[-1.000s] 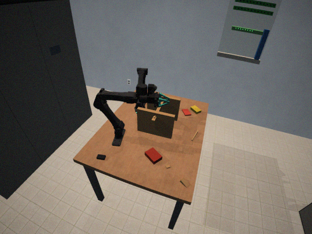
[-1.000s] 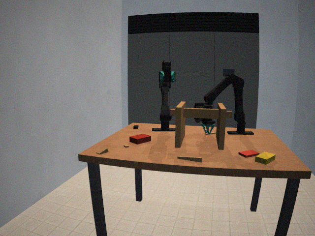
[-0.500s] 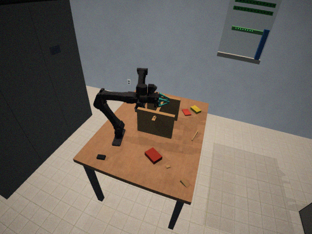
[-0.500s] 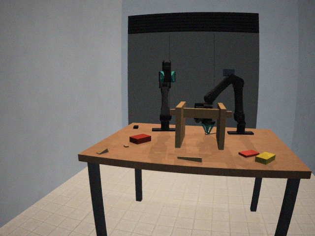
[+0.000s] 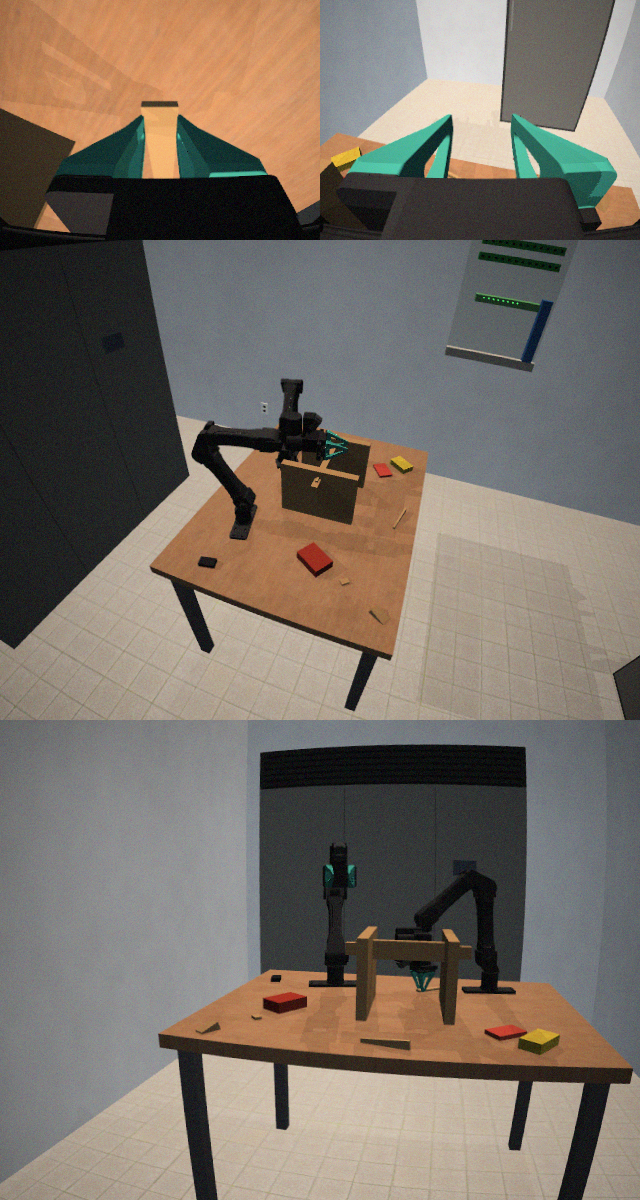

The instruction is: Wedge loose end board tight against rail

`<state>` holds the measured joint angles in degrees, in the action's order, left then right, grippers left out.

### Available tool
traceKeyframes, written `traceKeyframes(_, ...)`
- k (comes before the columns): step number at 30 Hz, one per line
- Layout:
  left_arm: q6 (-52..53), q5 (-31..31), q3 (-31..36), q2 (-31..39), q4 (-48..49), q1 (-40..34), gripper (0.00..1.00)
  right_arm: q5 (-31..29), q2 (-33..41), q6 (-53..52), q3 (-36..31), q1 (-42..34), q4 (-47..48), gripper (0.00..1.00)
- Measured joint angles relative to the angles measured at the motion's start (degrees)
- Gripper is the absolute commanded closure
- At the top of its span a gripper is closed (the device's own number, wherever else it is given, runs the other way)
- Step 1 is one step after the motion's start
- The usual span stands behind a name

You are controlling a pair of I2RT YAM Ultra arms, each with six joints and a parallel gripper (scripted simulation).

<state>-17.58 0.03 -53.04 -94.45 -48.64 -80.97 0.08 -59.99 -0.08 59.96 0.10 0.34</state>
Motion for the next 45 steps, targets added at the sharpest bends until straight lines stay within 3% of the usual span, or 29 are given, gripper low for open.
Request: traceKeyframes(45, -0.8, -0.1, -8.5, 4.9, -12.7, -0.3, 0.98, 0.0, 0.0, 0.0, 0.0, 0.0, 0.0, 0.55)
